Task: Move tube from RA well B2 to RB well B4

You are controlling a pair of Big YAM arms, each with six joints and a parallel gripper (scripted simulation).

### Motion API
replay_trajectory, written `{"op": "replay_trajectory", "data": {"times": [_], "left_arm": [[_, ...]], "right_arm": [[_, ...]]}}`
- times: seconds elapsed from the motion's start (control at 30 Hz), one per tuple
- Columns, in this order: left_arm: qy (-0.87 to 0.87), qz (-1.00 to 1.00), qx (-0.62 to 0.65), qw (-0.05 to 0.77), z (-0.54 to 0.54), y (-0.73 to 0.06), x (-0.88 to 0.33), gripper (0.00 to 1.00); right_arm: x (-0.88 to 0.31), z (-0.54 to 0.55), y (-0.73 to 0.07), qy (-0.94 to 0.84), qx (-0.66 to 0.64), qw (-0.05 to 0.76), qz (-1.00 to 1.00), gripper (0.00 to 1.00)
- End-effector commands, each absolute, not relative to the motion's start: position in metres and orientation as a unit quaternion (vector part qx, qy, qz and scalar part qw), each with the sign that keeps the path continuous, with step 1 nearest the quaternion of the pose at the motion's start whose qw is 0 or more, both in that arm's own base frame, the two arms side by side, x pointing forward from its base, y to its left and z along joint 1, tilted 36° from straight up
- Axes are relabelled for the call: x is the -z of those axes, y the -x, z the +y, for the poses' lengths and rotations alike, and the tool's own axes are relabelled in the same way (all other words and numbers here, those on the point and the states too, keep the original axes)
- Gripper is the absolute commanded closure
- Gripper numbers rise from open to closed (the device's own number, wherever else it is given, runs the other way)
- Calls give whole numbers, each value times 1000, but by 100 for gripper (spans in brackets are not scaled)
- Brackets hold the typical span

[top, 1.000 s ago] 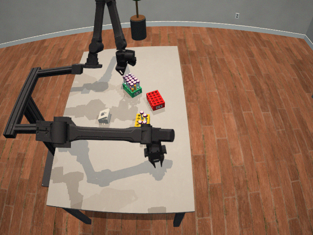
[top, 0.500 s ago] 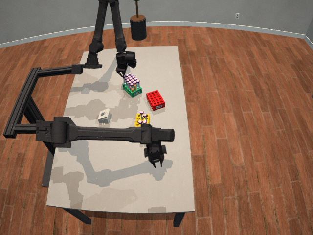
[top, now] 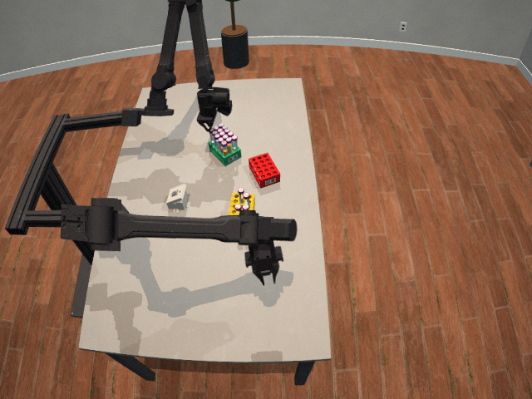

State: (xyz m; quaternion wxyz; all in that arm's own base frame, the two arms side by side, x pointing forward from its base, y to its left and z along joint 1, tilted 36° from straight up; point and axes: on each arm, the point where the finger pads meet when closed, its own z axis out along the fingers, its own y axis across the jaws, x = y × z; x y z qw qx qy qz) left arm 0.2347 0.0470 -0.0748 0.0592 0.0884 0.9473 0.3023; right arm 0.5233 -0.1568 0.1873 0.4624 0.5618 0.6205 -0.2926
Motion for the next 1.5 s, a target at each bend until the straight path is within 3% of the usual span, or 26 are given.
{"op": "replay_trajectory", "data": {"times": [0.0,1.3,1.33,1.47], "left_arm": [[-90,947,-304,51,53,-232,81,70],[-91,947,-303,51,58,-232,89,70],[-91,947,-303,51,58,-232,89,100],[-91,947,-303,51,59,-232,89,100]], "right_arm": [[-199,-155,-530,-565,284,472,615,70],[-199,-155,-530,-565,284,472,615,70],[-199,-155,-530,-565,284,472,615,70],[-199,-155,-530,-565,284,472,615,70]]}}
